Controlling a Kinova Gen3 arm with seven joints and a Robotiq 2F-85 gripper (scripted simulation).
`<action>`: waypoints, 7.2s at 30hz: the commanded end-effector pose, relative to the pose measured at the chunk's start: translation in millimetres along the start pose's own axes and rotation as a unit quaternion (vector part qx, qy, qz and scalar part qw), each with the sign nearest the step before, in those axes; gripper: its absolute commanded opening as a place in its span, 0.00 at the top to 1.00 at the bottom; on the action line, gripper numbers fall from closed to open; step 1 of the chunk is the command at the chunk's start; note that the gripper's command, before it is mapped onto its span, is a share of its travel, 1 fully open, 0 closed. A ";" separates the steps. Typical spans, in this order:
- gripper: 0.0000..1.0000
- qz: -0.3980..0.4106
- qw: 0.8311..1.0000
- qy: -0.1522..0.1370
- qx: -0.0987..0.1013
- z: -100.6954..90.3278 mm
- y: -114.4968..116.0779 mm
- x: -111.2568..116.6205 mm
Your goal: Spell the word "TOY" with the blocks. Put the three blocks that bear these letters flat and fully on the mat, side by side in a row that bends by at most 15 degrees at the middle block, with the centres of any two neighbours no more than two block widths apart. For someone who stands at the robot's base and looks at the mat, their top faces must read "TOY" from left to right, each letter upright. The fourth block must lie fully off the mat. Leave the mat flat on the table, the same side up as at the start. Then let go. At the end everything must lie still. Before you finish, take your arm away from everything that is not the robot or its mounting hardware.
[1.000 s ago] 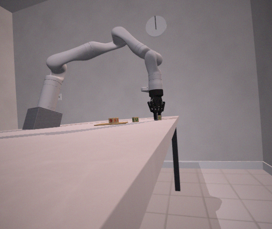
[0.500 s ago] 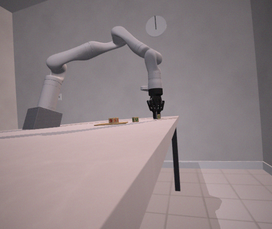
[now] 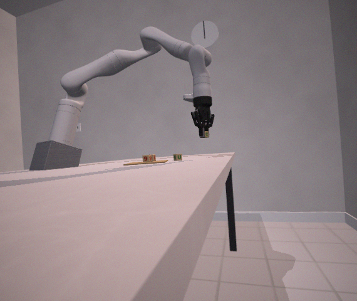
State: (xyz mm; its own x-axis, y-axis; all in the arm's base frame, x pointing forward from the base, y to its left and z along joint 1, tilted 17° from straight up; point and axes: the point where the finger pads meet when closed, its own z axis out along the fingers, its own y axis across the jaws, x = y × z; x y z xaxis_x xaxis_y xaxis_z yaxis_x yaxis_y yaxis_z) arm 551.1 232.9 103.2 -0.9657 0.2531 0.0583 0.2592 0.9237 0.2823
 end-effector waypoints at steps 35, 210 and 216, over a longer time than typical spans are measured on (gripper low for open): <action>0.79 0.371 0.929 0.001 -0.013 -15.4 -176.7 52.0; 0.67 0.521 0.854 -0.003 -0.010 82.6 -241.9 96.0; 0.63 0.521 0.854 -0.003 -0.010 82.6 -241.9 96.0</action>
State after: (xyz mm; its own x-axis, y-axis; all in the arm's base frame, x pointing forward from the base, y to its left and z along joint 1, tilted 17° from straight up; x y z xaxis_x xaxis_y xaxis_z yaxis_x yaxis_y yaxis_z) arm 396.7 57.8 -39.1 -0.2112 0.9354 0.2835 0.9769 0.1921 0.0941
